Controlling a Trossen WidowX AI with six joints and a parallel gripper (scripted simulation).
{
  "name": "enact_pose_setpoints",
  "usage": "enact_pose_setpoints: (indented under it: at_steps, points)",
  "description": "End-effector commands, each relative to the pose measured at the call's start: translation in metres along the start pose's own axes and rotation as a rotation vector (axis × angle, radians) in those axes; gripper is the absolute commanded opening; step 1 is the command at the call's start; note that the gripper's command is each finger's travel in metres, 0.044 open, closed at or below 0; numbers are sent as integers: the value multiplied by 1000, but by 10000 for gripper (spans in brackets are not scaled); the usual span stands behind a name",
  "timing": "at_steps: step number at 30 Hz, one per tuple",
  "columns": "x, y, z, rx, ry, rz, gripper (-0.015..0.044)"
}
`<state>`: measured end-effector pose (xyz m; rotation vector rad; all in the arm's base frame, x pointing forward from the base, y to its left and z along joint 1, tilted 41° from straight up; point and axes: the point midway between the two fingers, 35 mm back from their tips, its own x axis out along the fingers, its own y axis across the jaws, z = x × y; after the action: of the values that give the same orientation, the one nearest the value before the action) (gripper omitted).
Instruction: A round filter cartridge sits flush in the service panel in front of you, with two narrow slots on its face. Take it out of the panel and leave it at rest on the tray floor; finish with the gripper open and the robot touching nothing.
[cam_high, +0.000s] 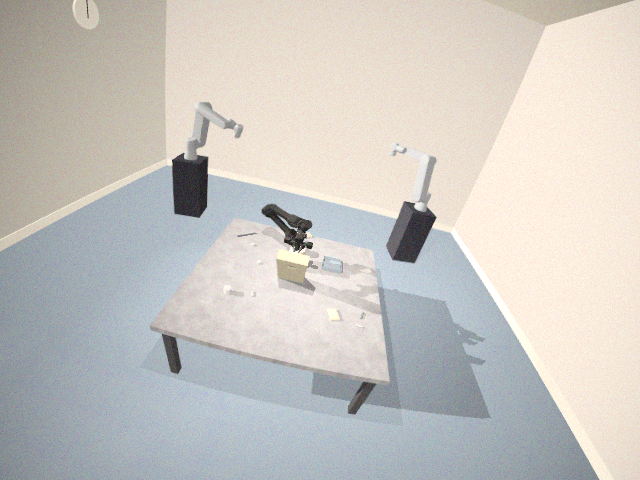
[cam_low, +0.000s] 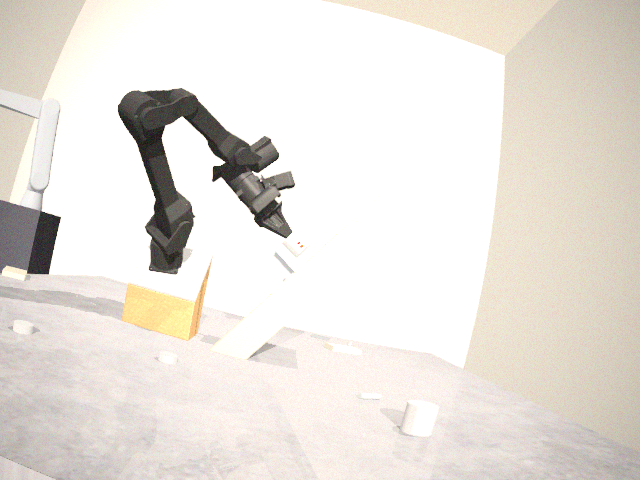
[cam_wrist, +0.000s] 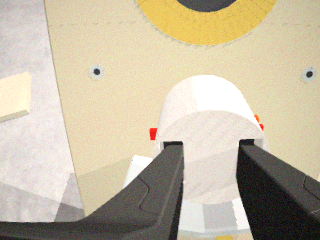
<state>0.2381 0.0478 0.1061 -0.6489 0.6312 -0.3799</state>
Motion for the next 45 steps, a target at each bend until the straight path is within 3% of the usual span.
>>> enact_pose_setpoints:
  at_steps: [1,10,17,21,33,38,42,45]
  points:
    - [0,0,2,2,-1,0,112]
    - [0,-1,-1,15,-9,-1,112]
    - [-9,-3,67,16,-10,-1,112]
    - [-9,-3,74,16,-10,-1,112]
    - [-55,-5,128,30,-15,1,427]
    - [-32,1,79,18,165,16,305]
    - [-16,1,19,24,388,8,305]
    - [-14,0,9,27,426,4,305]
